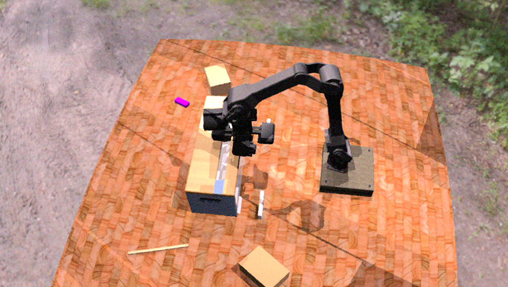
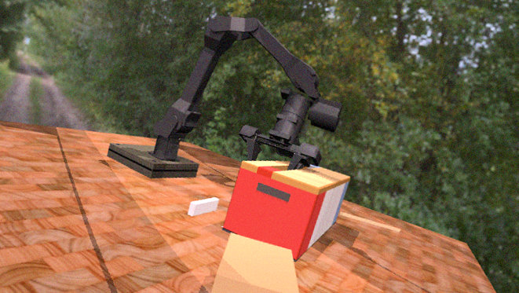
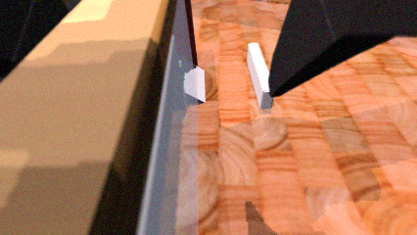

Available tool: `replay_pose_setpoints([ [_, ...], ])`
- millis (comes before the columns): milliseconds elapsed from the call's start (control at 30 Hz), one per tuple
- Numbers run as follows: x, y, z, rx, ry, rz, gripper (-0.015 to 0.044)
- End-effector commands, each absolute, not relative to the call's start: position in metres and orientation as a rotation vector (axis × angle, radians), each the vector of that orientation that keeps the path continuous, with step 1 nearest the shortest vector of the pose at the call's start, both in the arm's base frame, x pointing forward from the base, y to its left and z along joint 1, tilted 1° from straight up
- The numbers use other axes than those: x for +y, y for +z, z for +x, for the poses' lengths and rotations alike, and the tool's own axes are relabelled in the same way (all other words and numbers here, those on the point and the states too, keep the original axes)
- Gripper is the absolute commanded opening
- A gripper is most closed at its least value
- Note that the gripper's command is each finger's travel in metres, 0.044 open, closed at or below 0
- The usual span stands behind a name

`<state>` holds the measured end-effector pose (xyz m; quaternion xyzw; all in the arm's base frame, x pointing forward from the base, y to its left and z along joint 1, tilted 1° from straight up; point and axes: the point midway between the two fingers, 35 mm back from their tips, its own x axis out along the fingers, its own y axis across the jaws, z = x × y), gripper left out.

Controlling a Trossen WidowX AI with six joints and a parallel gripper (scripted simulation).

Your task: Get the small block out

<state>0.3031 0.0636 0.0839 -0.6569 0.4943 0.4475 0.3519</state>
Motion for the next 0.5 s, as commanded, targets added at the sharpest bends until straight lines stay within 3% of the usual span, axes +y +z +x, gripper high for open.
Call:
replay_pose_setpoints([
  [0,0.0697,0.0841,0.3037,1.275,1.158,-1.707,0.04],
  [467,0.068,0.0842,0.3051,1.275,1.158,-1.707,0.04],
])
